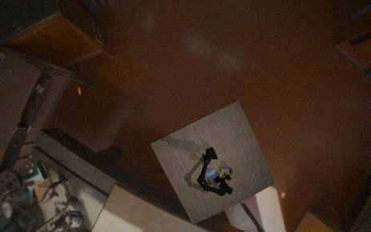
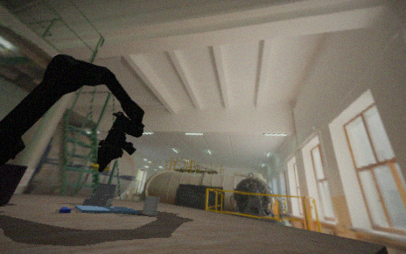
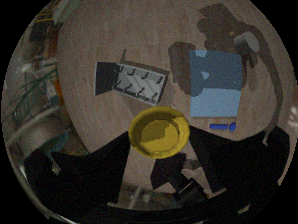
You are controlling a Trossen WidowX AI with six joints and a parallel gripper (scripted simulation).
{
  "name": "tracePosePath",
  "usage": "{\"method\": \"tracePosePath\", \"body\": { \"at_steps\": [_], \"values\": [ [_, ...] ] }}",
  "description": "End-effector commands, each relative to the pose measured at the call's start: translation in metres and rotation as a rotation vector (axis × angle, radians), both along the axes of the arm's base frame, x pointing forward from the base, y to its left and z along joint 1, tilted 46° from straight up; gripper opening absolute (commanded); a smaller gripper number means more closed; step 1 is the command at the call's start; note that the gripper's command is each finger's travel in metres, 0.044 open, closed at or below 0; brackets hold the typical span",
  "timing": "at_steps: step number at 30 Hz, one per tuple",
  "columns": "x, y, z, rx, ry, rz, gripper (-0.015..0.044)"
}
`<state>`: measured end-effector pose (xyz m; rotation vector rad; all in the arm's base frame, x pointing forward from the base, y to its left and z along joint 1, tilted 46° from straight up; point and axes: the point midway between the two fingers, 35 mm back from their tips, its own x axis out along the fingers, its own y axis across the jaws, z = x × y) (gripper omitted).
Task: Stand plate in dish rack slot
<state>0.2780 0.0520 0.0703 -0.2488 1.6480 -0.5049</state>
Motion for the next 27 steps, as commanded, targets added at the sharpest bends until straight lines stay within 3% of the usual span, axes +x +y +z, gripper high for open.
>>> {"method": "tracePosePath", "body": {
  "at_steps": [1, 27],
  "values": [
    [-0.002, -0.004, -0.008, 0.091, 0.032, 0.044, 0.0000],
    [-0.003, -0.027, -0.049, 0.593, 0.022, 0.464, 0.0000]
  ]
}}
